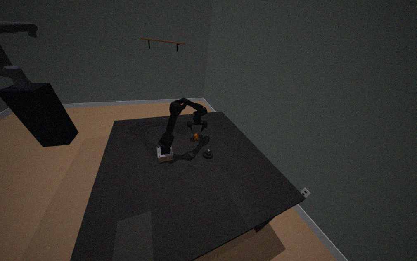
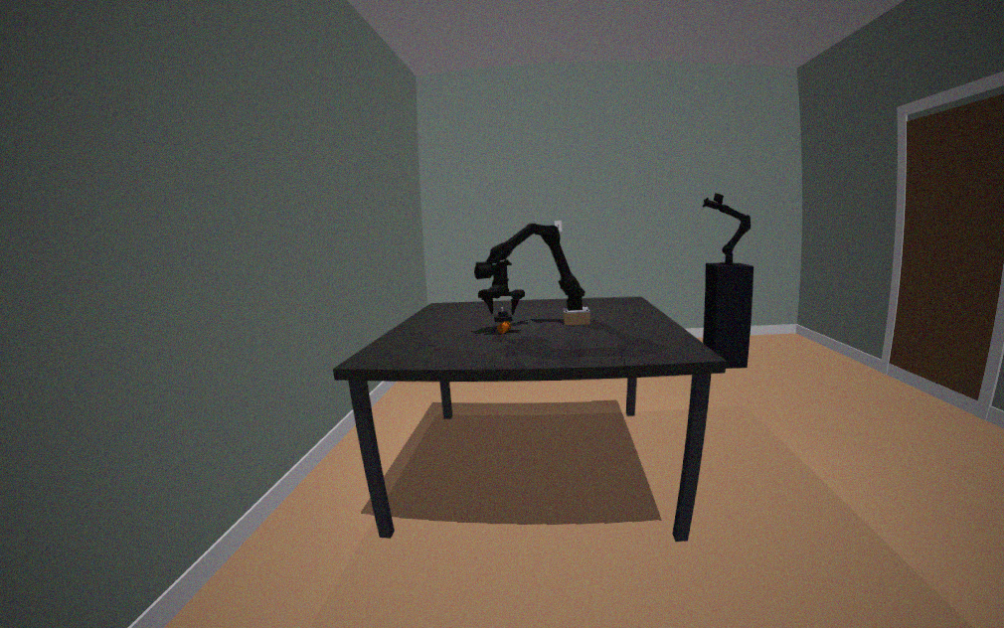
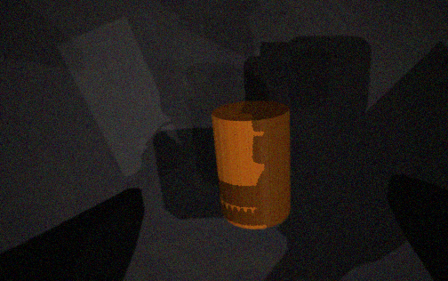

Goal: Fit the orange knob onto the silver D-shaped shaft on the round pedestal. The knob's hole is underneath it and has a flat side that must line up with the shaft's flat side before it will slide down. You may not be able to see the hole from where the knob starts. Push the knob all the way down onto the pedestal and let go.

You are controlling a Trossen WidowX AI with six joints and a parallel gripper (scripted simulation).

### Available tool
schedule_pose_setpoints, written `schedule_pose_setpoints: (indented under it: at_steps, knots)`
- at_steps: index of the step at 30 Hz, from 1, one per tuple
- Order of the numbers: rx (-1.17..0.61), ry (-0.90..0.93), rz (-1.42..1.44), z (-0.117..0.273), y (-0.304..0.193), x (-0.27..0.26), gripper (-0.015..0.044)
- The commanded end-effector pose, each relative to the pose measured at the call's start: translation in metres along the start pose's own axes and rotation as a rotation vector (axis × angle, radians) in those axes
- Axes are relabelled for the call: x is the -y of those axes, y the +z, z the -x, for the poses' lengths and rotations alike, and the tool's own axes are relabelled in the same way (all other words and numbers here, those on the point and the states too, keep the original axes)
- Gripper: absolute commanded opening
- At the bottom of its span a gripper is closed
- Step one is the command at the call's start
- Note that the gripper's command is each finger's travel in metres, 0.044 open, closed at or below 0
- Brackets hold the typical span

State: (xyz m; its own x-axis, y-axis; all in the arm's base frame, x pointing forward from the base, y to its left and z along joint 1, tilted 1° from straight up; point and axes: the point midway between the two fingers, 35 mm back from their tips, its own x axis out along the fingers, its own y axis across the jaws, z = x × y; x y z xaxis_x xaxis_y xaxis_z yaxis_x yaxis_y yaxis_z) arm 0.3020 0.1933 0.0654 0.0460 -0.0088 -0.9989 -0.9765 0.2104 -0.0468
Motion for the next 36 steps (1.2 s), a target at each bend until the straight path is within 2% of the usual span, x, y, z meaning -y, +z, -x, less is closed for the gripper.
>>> schedule_pose_setpoints:
  at_steps: [1,36]
  knots:
    - [0.008,0.004,0.011,-0.01,0.002,0.0,0.044]
    - [0.008,0.004,0.011,-0.067,0.001,-0.001,0.044]
